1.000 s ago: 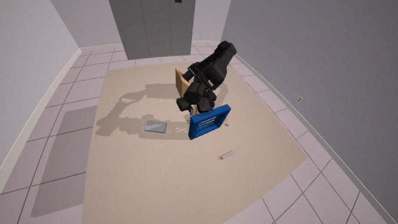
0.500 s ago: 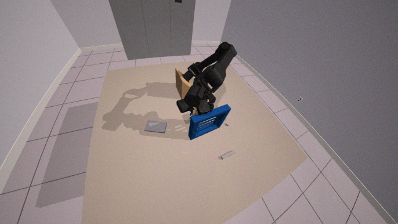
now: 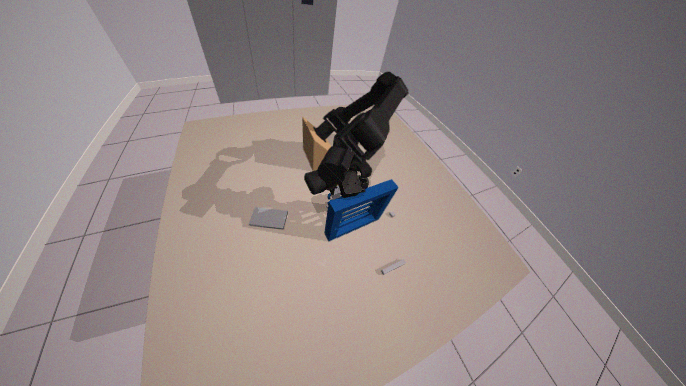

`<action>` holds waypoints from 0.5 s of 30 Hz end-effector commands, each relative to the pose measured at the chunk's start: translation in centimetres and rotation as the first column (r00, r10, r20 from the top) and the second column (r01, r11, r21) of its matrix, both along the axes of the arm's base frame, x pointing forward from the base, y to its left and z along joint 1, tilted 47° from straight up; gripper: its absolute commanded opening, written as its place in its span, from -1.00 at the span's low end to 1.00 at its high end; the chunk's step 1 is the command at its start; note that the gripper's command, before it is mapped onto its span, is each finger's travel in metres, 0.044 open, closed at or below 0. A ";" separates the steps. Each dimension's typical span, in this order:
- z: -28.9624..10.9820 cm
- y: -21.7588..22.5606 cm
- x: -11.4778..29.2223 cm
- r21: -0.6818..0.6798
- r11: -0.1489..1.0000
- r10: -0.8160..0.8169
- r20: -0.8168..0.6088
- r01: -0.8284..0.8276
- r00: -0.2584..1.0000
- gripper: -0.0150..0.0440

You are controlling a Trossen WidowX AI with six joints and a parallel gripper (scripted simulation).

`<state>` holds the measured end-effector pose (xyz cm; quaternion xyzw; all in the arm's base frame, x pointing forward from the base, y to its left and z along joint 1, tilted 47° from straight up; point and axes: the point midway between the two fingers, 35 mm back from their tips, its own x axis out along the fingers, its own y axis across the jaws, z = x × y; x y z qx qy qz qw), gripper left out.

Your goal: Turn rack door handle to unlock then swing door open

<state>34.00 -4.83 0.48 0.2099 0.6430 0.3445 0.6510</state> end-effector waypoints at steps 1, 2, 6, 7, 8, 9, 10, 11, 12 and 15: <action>0.0 0.0 0.0 0.000 1.000 -0.004 -0.003 0.004 1.000 -0.41; 0.0 0.0 0.0 0.000 1.000 -0.010 -0.009 0.010 1.000 -0.41; 0.0 0.0 0.0 -0.019 0.992 -0.123 -0.125 0.121 0.984 -0.41; 0.0 0.0 0.0 -0.027 0.988 -0.157 -0.160 0.154 0.975 -0.41; 0.0 0.0 0.0 -0.036 0.982 -0.190 -0.193 0.187 0.962 -0.41; 0.0 0.0 0.0 -0.046 0.975 -0.224 -0.227 0.219 0.948 -0.41; 0.0 0.0 -0.1 -0.058 0.966 -0.257 -0.259 0.250 0.931 -0.41; 0.0 0.0 -0.1 -0.070 0.957 -0.289 -0.291 0.281 0.912 -0.41; 0.0 0.0 -0.1 -0.083 0.947 -0.321 -0.322 0.311 0.891 -0.41; 0.0 0.0 -0.1 -0.130 0.910 -0.411 -0.409 0.394 0.814 -0.41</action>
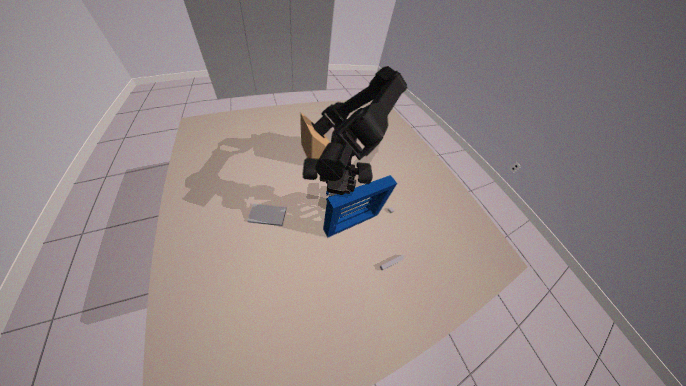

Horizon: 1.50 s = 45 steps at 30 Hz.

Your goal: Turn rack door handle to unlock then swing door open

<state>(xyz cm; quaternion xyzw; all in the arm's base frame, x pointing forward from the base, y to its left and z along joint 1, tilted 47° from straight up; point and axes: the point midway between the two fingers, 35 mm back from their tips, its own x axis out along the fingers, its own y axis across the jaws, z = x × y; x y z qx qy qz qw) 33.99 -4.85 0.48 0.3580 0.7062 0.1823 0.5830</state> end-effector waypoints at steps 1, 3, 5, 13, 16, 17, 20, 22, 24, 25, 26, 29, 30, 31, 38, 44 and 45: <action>0.0 0.0 0.0 -0.021 0.991 -0.133 -0.136 0.131 0.982 -0.41; 0.0 0.0 0.0 -0.038 0.980 -0.200 -0.204 0.196 0.958 -0.41; 0.0 0.0 0.0 -0.061 0.964 -0.266 -0.269 0.259 0.926 -0.41; 0.0 0.0 0.0 -0.189 0.859 -0.502 -0.494 0.476 0.710 -0.41; 0.0 0.0 0.0 -0.251 0.805 -0.574 -0.559 0.537 0.599 -0.41; 0.0 0.0 0.0 -0.273 0.786 -0.595 -0.577 0.555 0.559 -0.41; 0.0 0.0 0.0 -0.341 0.724 -0.652 -0.624 0.600 0.431 -0.41; 0.0 0.0 0.0 -0.389 0.680 -0.682 -0.647 0.622 0.340 -0.41; 0.0 0.1 0.0 -0.438 0.634 -0.706 -0.664 0.637 0.246 -0.41; 0.0 0.1 0.0 -0.462 0.611 -0.716 -0.670 0.643 0.198 -0.41; 0.0 0.1 0.0 -0.483 0.592 -0.722 -0.673 0.646 0.159 -0.41; 0.0 0.1 0.0 -0.499 0.576 -0.727 -0.675 0.648 0.127 -0.41; 0.0 0.1 0.0 -0.499 0.576 -0.727 -0.675 0.648 0.127 -0.41; 0.0 0.1 0.0 -0.499 0.576 -0.727 -0.675 0.648 0.127 -0.41; 0.0 0.1 0.0 -0.499 0.576 -0.727 -0.675 0.648 0.127 -0.41; 0.0 0.1 0.0 -0.499 0.576 -0.727 -0.675 0.648 0.127 0.13; 0.0 0.1 0.0 -0.499 0.576 -0.727 -0.675 0.648 0.127 0.21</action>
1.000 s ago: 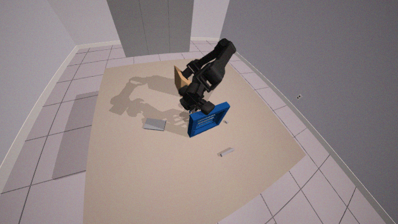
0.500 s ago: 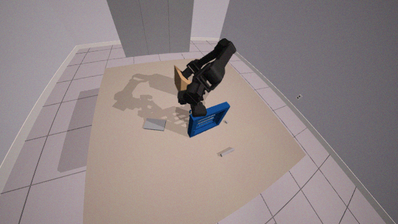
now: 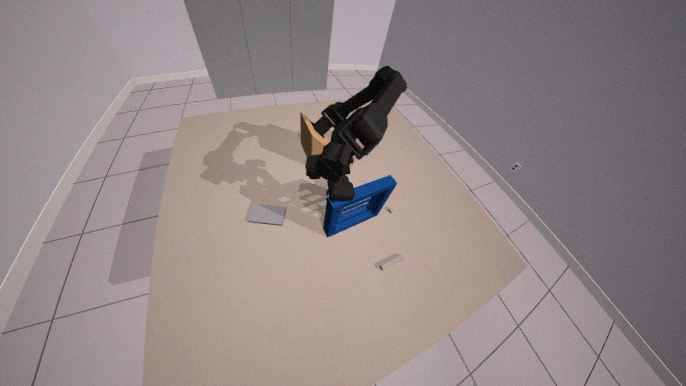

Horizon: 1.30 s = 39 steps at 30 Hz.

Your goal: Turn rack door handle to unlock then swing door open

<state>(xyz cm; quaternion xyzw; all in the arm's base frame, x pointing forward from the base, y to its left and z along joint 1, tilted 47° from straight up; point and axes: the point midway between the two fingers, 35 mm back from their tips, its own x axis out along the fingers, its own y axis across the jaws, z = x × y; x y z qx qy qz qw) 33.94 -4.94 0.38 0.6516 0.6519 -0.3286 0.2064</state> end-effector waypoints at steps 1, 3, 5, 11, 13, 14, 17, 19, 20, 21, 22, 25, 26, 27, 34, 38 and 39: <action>0.1 0.1 0.0 0.006 1.000 -0.011 -0.009 0.012 1.000 0.30; 0.1 0.1 0.0 0.006 1.000 -0.011 -0.009 0.012 1.000 0.48; 0.1 0.1 0.0 0.007 1.000 -0.006 -0.003 0.006 1.000 0.51; 0.1 0.1 0.0 0.007 0.984 0.173 0.186 -0.178 0.967 0.51; 0.1 0.1 0.0 -0.002 0.970 0.237 0.255 -0.245 0.937 0.51; 0.1 0.1 0.0 -0.008 0.961 0.268 0.289 -0.278 0.919 0.51; 0.1 0.1 0.0 -0.034 0.927 0.356 0.387 -0.373 0.851 0.51; 0.1 0.1 0.0 -0.057 0.900 0.410 0.448 -0.432 0.795 0.51; 0.1 0.1 0.0 -0.070 0.885 0.435 0.477 -0.461 0.764 0.51; 0.1 0.1 0.0 -0.084 0.869 0.459 0.505 -0.488 0.731 0.51; 0.1 0.1 0.0 -0.099 0.852 0.482 0.532 -0.514 0.696 0.51; 0.1 0.1 0.0 -0.150 0.796 0.543 0.605 -0.586 0.582 0.51; 0.1 0.1 0.0 -0.169 0.776 0.560 0.627 -0.607 0.542 0.51; 0.1 0.1 0.0 -0.189 0.756 0.576 0.647 -0.627 0.499 0.51; 0.1 0.1 0.0 -0.344 0.598 0.642 0.746 -0.724 0.176 0.51; 0.1 0.1 0.0 -0.442 0.502 0.643 0.765 -0.744 -0.020 0.51; 0.1 0.1 0.0 -0.467 0.478 0.639 0.766 -0.744 -0.069 0.51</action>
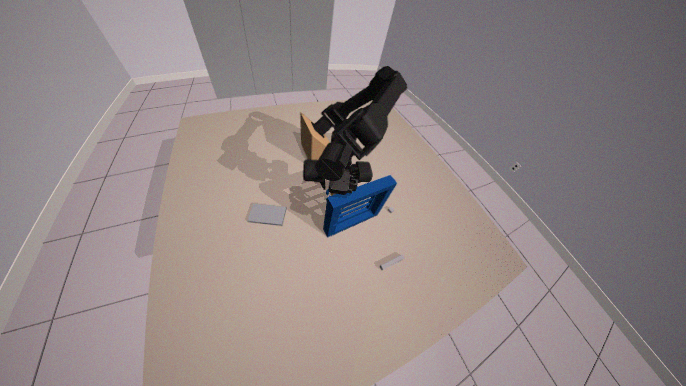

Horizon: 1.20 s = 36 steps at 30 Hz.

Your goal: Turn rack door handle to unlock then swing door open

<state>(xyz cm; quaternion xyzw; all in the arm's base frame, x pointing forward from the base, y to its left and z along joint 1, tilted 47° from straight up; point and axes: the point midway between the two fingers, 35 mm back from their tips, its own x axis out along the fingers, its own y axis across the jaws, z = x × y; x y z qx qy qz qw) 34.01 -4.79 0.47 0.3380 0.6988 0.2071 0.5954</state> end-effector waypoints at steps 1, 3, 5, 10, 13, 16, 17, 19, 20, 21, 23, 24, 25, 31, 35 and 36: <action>0.0 0.0 0.0 0.003 0.991 0.132 0.137 -0.134 0.982 0.51; 0.0 0.0 0.0 -0.003 0.980 0.197 0.207 -0.201 0.958 0.51; 0.0 0.0 0.0 -0.013 0.964 0.260 0.276 -0.267 0.925 0.51; 0.0 0.0 0.0 -0.060 0.905 0.404 0.436 -0.422 0.804 0.51; 0.0 0.0 0.0 -0.101 0.858 0.477 0.521 -0.504 0.708 0.51; 0.0 0.0 0.0 -0.151 0.803 0.539 0.596 -0.576 0.596 0.51; 0.0 0.0 0.0 -0.170 0.784 0.557 0.618 -0.597 0.555 0.51; 0.0 0.0 0.0 -0.209 0.743 0.588 0.658 -0.636 0.470 0.51; 0.0 0.0 0.0 -0.229 0.721 0.601 0.676 -0.654 0.426 0.51; 0.0 0.0 0.0 -0.251 0.699 0.613 0.692 -0.669 0.381 0.51; 0.0 0.0 0.0 -0.295 0.654 0.631 0.720 -0.696 0.288 0.51; 0.0 0.0 0.0 -0.318 0.631 0.638 0.731 -0.707 0.240 0.51; 0.0 0.0 0.0 -0.342 0.608 0.643 0.741 -0.717 0.192 0.51; 0.0 0.0 0.0 -0.488 0.465 0.638 0.763 -0.739 -0.103 0.51; 0.0 0.0 -0.1 -0.587 0.371 0.601 0.742 -0.719 -0.296 0.51; 0.0 0.0 -0.1 -0.611 0.349 0.588 0.733 -0.710 -0.342 0.51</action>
